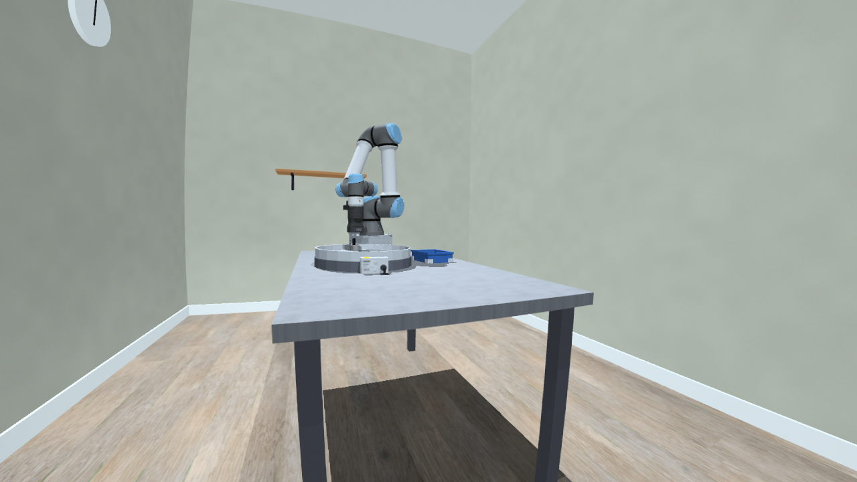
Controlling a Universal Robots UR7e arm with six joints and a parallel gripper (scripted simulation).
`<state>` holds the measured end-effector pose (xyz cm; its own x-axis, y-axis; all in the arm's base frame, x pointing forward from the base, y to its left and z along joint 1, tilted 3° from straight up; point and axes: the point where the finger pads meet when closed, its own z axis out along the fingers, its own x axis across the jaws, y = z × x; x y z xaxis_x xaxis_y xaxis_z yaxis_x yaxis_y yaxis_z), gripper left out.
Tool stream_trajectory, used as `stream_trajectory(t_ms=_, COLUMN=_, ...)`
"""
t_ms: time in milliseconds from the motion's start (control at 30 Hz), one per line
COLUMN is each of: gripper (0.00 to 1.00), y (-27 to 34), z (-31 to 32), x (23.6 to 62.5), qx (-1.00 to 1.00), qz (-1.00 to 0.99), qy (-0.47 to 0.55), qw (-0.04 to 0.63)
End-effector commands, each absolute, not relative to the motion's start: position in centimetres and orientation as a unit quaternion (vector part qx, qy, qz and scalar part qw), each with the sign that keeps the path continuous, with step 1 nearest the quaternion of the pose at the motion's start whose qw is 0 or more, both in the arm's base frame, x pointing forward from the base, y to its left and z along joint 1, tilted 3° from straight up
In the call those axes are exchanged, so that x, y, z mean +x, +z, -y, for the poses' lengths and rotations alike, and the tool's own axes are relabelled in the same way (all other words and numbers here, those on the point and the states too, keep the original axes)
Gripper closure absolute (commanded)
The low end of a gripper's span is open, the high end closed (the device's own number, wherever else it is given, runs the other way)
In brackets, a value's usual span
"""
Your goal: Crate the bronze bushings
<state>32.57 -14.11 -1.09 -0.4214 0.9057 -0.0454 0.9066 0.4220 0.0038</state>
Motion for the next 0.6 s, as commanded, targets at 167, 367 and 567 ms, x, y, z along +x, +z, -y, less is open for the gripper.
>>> stream_trajectory(t_ms=167, gripper=0.6, y=-1.6, z=14.14, x=32.6, qx=0.537, qz=-0.843, qy=-0.011, qw=0.02)
stream_trajectory(t_ms=367, gripper=0.6, y=-1.6, z=14.14, x=32.6, qx=0.537, qz=-0.843, qy=-0.011, qw=0.02)
stream_trajectory(t_ms=567, gripper=0.6, y=-2.28, z=14.17, x=32.62, qx=0.537, qz=-0.843, qy=-0.011, qw=0.02)
